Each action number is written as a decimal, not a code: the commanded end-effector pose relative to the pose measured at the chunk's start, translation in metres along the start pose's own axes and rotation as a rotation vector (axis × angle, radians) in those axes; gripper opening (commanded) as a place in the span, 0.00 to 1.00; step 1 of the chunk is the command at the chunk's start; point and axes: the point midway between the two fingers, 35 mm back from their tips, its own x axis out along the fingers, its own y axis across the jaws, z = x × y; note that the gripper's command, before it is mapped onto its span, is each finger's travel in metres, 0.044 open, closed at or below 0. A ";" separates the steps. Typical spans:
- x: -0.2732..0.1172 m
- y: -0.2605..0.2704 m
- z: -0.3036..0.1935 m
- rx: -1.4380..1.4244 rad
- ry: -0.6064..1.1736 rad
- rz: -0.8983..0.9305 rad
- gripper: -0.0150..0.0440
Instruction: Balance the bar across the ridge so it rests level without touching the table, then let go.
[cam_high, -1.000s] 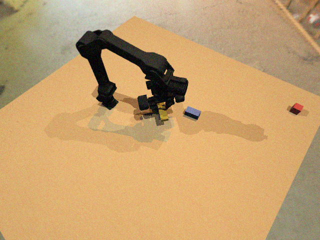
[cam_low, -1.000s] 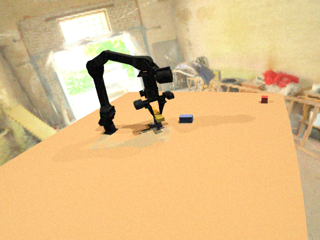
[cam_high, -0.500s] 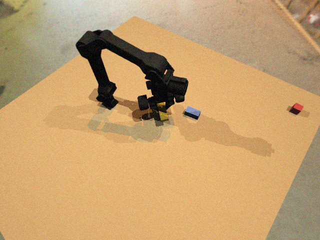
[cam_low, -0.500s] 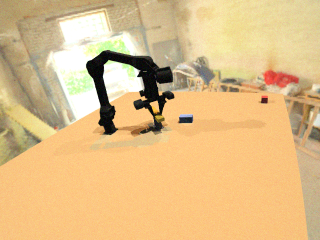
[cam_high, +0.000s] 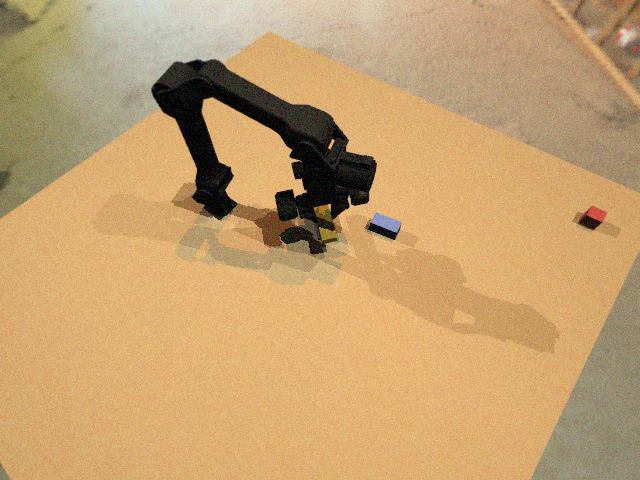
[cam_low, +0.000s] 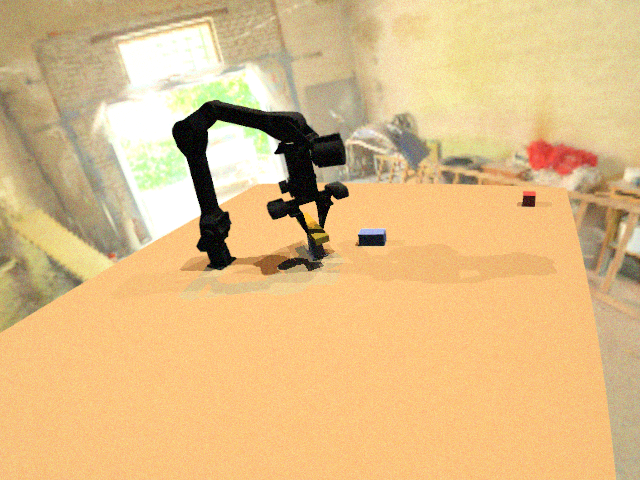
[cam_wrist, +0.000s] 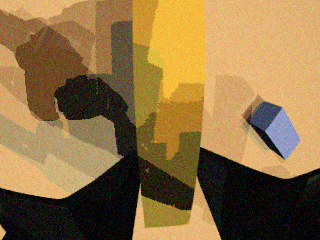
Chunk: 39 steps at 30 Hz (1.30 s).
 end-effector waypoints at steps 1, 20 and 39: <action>0.000 0.000 0.000 0.000 0.000 0.000 0.54; 0.000 0.000 0.000 0.000 0.000 0.000 0.54; 0.000 0.000 0.000 0.000 0.000 0.000 0.57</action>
